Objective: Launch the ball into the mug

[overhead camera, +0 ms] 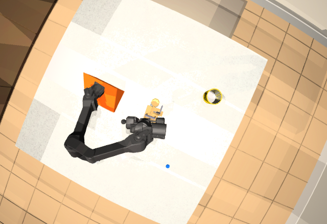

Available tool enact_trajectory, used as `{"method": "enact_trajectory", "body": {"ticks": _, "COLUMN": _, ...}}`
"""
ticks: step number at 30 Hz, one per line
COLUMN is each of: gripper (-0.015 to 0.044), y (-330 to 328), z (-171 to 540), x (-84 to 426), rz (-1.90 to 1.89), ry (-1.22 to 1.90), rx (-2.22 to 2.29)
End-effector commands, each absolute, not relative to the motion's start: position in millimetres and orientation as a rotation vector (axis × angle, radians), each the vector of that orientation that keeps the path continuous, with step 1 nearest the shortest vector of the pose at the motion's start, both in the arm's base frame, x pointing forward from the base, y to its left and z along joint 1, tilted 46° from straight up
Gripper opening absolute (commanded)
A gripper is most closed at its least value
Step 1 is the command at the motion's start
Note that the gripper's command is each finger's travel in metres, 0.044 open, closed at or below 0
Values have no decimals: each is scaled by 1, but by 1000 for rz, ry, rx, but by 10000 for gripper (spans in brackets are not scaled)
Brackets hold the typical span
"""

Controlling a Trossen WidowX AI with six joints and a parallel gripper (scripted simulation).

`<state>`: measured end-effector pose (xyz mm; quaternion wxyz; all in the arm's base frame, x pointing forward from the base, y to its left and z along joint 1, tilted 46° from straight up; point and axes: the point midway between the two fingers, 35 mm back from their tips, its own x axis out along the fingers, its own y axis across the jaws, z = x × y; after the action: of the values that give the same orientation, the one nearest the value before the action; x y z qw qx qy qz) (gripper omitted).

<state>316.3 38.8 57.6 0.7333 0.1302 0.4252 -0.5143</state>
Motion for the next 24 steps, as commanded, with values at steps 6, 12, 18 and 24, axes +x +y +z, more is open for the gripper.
{"method": "enact_trajectory", "body": {"ticks": 6, "gripper": 440, "y": 29, "z": 74, "x": 325, "rz": -1280, "ry": 721, "rx": 457}}
{"method": "enact_trajectory", "body": {"ticks": 12, "gripper": 440, "y": 27, "z": 73, "x": 326, "rz": -1291, "ry": 703, "rx": 471}}
{"method": "enact_trajectory", "body": {"ticks": 18, "gripper": 440, "y": -5, "z": 43, "x": 331, "rz": -1291, "ry": 701, "rx": 469}}
{"method": "enact_trajectory", "body": {"ticks": 24, "gripper": 440, "y": -9, "z": 39, "x": 332, "rz": -1291, "ry": 701, "rx": 470}}
